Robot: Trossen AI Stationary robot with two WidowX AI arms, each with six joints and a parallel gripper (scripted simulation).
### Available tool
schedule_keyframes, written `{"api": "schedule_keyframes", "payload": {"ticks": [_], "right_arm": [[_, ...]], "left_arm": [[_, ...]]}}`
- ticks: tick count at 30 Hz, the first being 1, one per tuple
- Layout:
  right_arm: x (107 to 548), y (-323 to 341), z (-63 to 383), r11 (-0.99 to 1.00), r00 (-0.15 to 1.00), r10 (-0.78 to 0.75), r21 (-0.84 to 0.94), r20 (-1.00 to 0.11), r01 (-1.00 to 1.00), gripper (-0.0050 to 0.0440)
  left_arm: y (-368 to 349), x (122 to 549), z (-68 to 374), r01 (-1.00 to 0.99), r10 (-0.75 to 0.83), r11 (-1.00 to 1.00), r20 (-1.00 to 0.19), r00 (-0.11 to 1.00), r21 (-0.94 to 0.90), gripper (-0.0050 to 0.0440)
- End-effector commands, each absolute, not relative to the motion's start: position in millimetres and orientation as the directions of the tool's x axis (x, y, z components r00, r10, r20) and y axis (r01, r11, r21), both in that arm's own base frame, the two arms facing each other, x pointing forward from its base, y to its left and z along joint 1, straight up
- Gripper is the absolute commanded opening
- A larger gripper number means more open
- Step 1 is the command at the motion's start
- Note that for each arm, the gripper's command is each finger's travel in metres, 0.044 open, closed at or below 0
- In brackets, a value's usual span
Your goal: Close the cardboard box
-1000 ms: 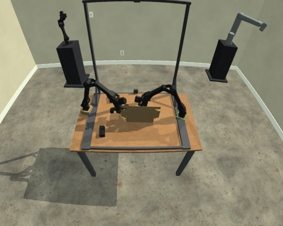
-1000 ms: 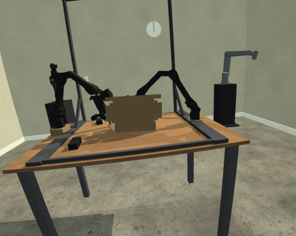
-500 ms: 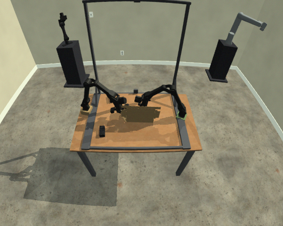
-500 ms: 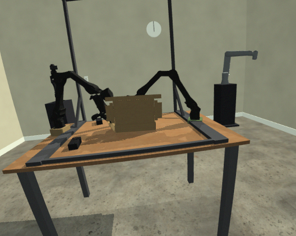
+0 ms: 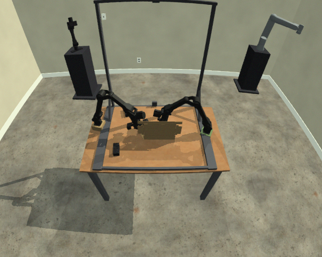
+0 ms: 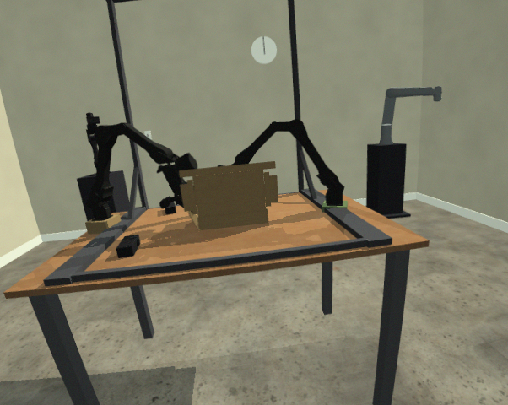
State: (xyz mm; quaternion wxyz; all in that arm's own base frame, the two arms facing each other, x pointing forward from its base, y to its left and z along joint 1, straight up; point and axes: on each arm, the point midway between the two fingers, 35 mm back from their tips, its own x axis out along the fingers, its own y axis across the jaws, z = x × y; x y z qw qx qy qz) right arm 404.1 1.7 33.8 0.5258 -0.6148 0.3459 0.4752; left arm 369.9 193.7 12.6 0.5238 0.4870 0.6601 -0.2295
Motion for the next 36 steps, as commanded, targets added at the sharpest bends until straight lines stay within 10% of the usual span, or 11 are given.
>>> {"api": "schedule_keyframes", "payload": {"ticks": [1, 36], "right_arm": [[427.2, 6.5, 56.7, -0.212, 0.395, 0.084, -0.404, -0.915, -0.89, 0.0], [446.1, 9.2, 52.1, -0.211, 0.396, 0.084, -0.404, -0.915, -0.89, 0.0039]], "left_arm": [[189.0, 364.3, -4.2, 0.892, 0.373, 0.422, -0.928, -0.007, 0.163, 0.0103], [189.0, 364.3, -4.0, 0.892, 0.373, 0.422, -0.928, -0.007, 0.163, 0.0103]]}}
